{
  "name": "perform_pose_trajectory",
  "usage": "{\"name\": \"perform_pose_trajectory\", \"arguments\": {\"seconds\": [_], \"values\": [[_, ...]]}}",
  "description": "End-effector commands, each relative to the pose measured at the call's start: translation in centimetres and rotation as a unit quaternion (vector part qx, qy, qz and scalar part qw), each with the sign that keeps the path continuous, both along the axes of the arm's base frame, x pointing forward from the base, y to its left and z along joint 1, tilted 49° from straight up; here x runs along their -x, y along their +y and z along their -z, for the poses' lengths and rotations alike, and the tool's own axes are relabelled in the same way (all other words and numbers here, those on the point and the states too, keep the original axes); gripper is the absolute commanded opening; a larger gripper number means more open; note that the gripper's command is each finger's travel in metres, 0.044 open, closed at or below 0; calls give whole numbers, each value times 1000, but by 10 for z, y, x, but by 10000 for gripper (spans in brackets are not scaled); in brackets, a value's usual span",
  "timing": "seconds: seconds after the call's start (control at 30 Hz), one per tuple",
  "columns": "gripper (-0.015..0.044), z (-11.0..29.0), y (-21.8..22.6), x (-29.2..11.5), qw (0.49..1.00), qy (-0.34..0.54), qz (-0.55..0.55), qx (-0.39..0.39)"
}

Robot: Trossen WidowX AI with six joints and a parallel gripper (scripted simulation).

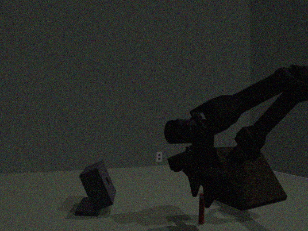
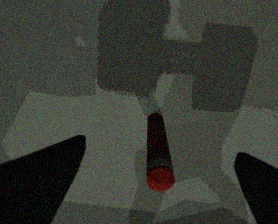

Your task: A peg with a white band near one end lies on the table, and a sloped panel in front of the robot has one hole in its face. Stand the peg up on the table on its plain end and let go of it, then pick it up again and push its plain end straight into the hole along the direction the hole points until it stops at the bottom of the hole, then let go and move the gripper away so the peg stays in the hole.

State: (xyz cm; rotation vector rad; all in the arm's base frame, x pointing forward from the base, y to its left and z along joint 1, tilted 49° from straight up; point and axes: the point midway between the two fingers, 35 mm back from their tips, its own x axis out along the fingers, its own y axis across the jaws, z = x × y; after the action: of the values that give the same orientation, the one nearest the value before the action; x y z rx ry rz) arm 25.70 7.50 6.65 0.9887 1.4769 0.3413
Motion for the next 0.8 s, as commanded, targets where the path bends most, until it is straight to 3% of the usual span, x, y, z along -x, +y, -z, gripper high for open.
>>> {"name": "perform_pose_trajectory", "arguments": {"seconds": [0.0, 0.37, 0.77], "values": [[440, 5, 7, 1, 1000, 3, -1, -3], [440, 13, 18, 1, 1000, 3, -2, -5], [125, 11, 15, 0, 1000, 0, -1, -3]]}}
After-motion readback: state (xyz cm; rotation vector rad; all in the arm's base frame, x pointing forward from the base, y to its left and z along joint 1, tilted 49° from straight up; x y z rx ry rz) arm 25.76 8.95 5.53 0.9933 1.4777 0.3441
